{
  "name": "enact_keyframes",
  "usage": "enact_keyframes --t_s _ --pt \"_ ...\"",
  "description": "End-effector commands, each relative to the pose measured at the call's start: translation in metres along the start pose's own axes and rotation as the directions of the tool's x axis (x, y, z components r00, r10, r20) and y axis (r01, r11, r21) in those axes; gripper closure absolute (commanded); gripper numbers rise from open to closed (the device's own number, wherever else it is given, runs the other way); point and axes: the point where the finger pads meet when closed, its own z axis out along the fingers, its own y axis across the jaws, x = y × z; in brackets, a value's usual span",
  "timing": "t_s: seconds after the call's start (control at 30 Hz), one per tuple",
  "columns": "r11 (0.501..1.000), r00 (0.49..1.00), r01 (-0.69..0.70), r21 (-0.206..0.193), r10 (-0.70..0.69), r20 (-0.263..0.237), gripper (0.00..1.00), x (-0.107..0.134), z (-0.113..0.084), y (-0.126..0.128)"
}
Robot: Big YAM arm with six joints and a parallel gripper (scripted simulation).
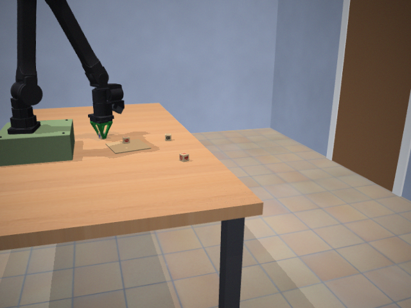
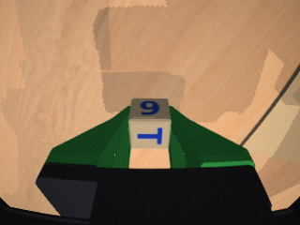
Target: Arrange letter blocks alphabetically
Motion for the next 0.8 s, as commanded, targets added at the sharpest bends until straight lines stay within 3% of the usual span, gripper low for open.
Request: enact_keyframes --t_s 0.0,0.17,0.4,0.77 --pt "1.000 0.999 -0.002 -0.001 0.002 0.037 0.80 -0.009 -0.005 -0.004" --pt "1.000 0.999 -0.002 -0.001 0.002 0.038 0.80 -0.010 -0.005 -0.004" --pt "1.000 0.999 -0.002 -0.001 0.002 0.045 0.80 -0.017 -0.022 -0.004" --pt "1.000 0.998 -0.002 0.000 0.002 0.069 0.80 -0.026 -0.104 -0.002"
